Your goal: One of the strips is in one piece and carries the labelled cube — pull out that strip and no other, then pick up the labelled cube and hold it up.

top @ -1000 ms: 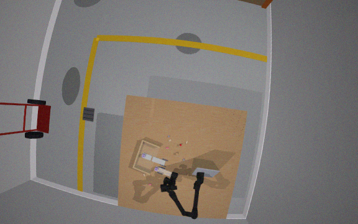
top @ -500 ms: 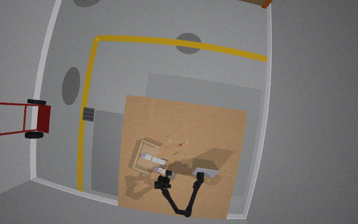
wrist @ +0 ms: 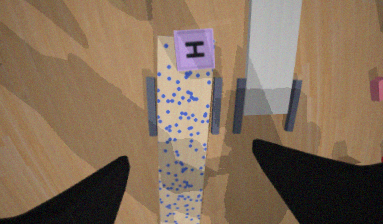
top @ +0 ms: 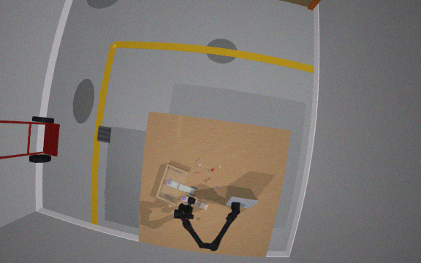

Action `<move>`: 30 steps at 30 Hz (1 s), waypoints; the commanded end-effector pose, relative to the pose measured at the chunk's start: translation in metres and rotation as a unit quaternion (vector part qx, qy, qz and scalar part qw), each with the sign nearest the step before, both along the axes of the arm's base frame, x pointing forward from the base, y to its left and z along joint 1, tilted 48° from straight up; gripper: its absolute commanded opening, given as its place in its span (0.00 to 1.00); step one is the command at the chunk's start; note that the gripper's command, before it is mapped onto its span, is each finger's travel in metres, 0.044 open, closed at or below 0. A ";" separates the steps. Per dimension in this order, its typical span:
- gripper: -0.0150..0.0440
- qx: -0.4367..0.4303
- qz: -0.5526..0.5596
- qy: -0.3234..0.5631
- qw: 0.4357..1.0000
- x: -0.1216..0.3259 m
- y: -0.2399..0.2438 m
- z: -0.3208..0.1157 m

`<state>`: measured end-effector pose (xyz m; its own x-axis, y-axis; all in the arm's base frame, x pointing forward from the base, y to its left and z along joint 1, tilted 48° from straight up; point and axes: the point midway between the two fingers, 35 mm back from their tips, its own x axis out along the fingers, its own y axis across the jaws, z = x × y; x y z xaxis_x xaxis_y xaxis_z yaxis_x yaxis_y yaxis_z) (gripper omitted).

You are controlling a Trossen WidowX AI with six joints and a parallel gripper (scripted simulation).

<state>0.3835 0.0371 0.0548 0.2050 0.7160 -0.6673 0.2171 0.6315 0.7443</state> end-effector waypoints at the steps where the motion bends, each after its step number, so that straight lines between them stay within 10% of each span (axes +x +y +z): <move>1: 1.00 0.002 0.003 0.002 1.000 0.014 -0.006 -0.003; 16: 1.00 0.002 0.003 0.000 1.000 0.065 -0.029 -0.011; 23: 0.69 0.002 0.003 0.000 1.000 0.067 -0.023 -0.016; 30: 0.68 0.002 0.003 0.000 1.000 0.070 -0.014 -0.024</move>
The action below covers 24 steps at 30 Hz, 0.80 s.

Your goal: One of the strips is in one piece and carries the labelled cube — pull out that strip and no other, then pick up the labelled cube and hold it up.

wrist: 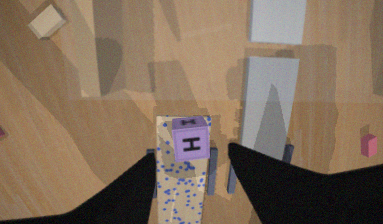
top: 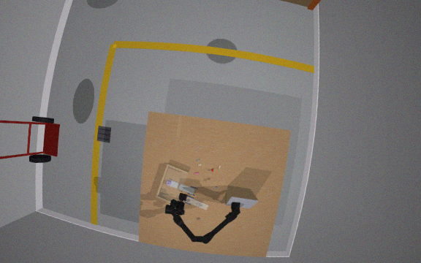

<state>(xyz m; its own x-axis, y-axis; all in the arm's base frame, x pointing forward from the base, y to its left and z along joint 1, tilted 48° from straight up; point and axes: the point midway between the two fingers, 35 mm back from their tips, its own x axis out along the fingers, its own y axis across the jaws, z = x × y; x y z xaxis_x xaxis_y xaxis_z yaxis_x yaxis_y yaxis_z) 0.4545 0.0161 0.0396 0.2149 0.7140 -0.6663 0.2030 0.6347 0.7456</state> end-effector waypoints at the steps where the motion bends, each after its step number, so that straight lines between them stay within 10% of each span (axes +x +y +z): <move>1: 0.68 0.003 0.002 0.009 1.000 -0.001 0.008 -0.010; 24: 0.68 0.005 0.002 0.008 1.000 0.006 0.033 -0.031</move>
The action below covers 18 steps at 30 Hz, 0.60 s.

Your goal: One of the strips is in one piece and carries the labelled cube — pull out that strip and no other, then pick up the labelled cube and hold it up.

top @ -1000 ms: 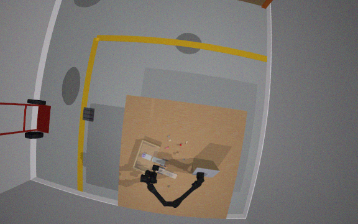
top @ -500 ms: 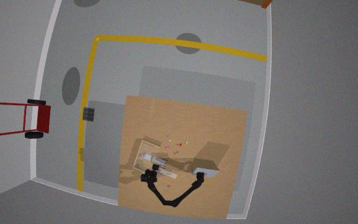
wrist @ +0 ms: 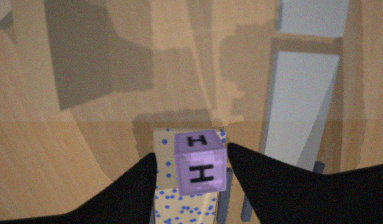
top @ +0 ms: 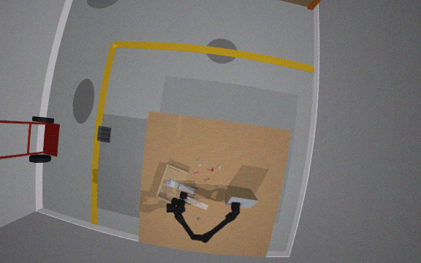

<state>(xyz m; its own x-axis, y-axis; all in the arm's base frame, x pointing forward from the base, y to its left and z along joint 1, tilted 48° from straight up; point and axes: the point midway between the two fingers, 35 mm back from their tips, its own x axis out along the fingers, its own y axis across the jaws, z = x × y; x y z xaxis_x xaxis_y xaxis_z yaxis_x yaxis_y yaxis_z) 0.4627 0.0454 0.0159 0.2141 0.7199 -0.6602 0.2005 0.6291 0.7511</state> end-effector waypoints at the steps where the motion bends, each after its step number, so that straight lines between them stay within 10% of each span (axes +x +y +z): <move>1: 0.68 0.001 0.001 0.009 1.000 -0.003 0.004 -0.007; 13: 0.68 0.001 0.001 0.009 1.000 -0.003 0.004 -0.007; 18: 0.52 0.001 0.001 0.005 1.000 -0.002 0.003 -0.005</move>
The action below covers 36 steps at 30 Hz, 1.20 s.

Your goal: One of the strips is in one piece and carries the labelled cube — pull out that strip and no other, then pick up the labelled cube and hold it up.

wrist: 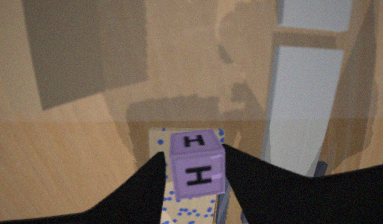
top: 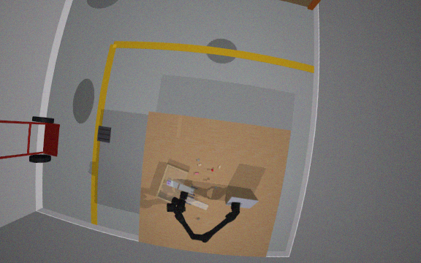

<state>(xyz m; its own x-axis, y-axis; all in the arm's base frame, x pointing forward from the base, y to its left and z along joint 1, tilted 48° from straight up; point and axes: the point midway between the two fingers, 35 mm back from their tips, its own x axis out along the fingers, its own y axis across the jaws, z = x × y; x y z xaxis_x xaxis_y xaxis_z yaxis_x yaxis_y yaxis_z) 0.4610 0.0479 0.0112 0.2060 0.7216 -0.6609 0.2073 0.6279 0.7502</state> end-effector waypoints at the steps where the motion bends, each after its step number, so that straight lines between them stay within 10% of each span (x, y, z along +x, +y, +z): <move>1: 0.51 0.000 0.000 0.000 1.000 0.000 0.000 0.000; 12: 0.25 0.000 0.000 0.000 1.000 -0.006 -0.003 0.002; 36: 0.25 -0.001 0.000 0.006 1.000 -0.086 -0.026 0.011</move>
<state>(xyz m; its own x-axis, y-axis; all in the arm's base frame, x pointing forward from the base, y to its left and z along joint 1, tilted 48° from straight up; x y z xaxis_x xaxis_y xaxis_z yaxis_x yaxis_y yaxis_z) 0.3859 0.0214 0.0233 0.1994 0.7170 -0.6680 0.2190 0.6318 0.7435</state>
